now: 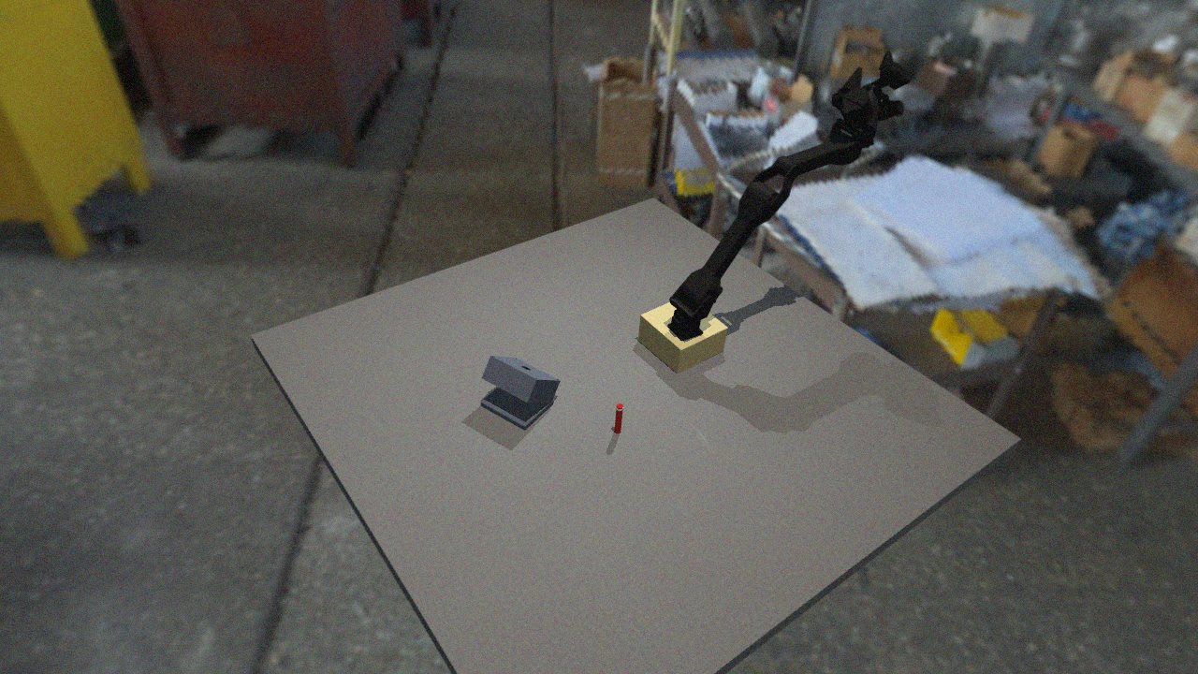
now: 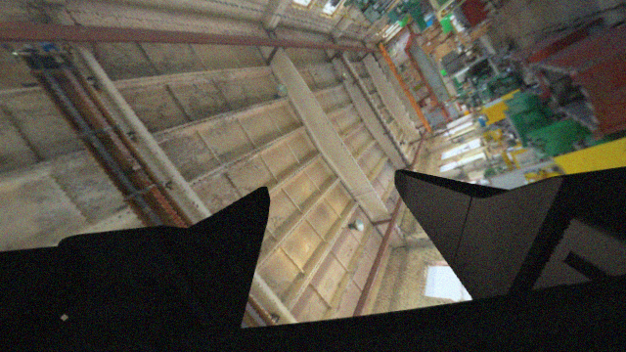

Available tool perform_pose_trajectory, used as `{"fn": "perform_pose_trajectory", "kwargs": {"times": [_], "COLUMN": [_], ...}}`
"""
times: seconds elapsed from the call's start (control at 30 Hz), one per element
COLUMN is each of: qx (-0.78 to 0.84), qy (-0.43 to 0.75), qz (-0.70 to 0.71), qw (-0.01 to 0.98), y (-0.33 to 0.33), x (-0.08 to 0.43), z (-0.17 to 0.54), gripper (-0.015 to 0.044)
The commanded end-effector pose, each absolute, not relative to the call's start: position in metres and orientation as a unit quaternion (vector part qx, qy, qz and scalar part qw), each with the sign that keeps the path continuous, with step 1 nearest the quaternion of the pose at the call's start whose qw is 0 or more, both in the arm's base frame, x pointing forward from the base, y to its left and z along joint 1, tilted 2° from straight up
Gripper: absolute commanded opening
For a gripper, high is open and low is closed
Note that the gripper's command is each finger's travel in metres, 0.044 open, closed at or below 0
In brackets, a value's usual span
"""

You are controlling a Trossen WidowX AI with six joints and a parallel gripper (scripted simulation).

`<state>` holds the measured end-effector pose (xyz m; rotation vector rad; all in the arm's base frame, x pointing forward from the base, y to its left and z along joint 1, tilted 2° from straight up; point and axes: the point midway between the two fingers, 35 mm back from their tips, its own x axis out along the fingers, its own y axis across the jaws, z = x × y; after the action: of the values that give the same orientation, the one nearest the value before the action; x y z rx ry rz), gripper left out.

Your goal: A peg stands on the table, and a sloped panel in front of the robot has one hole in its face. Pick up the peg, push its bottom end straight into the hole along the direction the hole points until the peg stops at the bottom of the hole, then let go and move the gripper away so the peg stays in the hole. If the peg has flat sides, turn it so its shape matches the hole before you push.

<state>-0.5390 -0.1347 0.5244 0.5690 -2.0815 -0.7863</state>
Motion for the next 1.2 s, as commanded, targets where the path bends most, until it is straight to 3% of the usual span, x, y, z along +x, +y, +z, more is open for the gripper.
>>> {"fn": "perform_pose_trajectory", "kwargs": {"times": [0.0,1.17], "qx": [0.227,0.353], "qy": [-0.827,-0.776], "qz": [-0.312,-0.326], "qw": [0.410,0.409], "y": [-0.136,-0.335], "x": [-0.539,-0.459], "z": [0.524,0.491], "gripper": [0.0426,0.0440]}}
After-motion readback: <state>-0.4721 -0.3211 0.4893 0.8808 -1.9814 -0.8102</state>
